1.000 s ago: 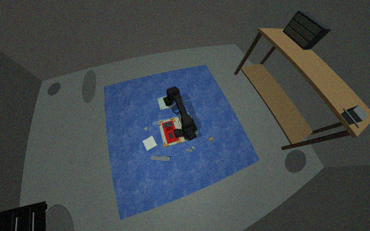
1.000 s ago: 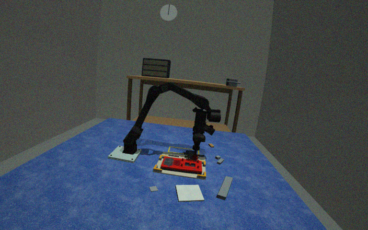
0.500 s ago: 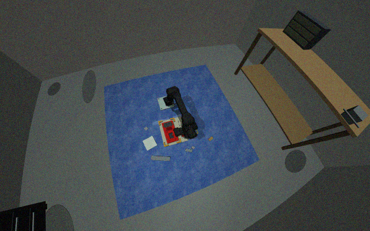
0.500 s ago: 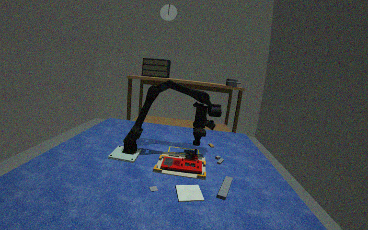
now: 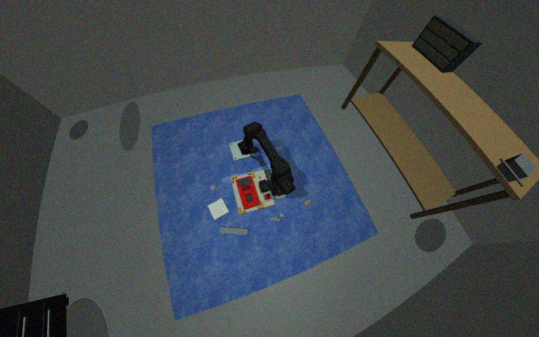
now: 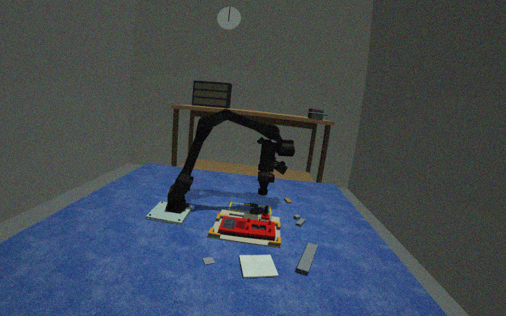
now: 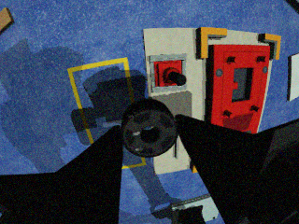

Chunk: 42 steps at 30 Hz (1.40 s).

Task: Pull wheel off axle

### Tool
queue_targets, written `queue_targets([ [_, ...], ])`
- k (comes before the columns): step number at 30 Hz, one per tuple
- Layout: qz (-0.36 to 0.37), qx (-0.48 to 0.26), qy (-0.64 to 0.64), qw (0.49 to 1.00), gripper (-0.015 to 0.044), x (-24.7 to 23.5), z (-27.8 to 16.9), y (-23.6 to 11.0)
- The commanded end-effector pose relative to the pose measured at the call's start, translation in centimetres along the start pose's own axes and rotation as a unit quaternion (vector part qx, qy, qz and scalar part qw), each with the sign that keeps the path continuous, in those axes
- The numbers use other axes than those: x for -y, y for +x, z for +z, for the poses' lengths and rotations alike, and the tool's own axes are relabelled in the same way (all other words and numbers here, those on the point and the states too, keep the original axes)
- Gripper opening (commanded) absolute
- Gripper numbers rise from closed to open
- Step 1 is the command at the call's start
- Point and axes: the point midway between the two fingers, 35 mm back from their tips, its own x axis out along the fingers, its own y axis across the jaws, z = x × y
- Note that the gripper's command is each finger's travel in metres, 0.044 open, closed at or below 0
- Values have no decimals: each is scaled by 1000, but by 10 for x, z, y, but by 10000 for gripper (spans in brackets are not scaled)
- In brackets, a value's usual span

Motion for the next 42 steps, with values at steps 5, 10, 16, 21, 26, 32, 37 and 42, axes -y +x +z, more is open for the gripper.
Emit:
queue_targets([
  [5,-1,-3,4,1000,0,-30,-24,-1],
  [10,0,-3,4,1000,0,-46,-38,-2],
  [16,0,-3,4,1000,0,-53,-46,-2],
  [21,0,-3,4,1000,0,-53,-46,7],
  [26,0,-3,4,1000,0,-53,-46,17],
  [32,0,-3,4,1000,0,-54,-44,35],
  [37,0,-3,4,1000,0,-55,-43,63],
  [42,0,-3,4,1000,0,-54,-45,89],
])
